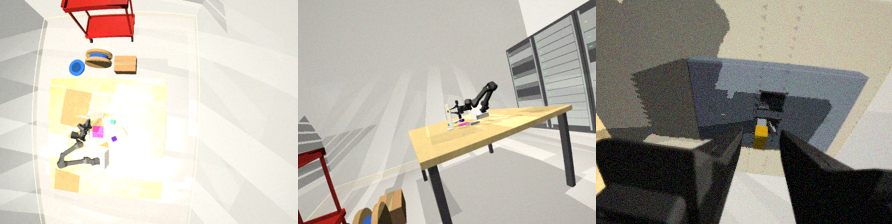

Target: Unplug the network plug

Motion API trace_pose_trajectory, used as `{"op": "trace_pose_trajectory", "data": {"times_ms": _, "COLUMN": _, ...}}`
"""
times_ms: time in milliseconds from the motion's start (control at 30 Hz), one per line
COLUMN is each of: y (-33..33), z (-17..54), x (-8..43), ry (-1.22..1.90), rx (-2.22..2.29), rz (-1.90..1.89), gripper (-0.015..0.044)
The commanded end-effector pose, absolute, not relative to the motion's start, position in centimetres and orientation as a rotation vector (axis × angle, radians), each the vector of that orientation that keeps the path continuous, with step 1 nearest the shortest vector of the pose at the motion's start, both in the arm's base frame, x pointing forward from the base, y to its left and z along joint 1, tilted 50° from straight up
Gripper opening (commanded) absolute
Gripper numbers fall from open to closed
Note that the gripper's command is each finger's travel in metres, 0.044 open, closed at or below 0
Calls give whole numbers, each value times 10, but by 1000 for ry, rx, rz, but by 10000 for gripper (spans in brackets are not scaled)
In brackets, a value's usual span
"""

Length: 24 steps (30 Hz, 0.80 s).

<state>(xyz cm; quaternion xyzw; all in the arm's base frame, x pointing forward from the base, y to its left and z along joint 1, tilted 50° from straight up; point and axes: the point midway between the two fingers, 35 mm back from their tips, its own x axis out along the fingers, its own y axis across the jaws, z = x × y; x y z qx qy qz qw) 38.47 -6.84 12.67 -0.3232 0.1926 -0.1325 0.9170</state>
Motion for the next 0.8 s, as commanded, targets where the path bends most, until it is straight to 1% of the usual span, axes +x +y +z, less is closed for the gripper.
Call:
{"op": "trace_pose_trajectory", "data": {"times_ms": 0, "y": -68, "z": 127, "x": 387, "ry": 394, "rx": -669, "rz": -270, "gripper": 110}}
{"op": "trace_pose_trajectory", "data": {"times_ms": 533, "y": -68, "z": 127, "x": 387, "ry": 394, "rx": -669, "rz": -270, "gripper": 3}}
{"op": "trace_pose_trajectory", "data": {"times_ms": 767, "y": -68, "z": 127, "x": 385, "ry": 394, "rx": -669, "rz": -270, "gripper": 0}}
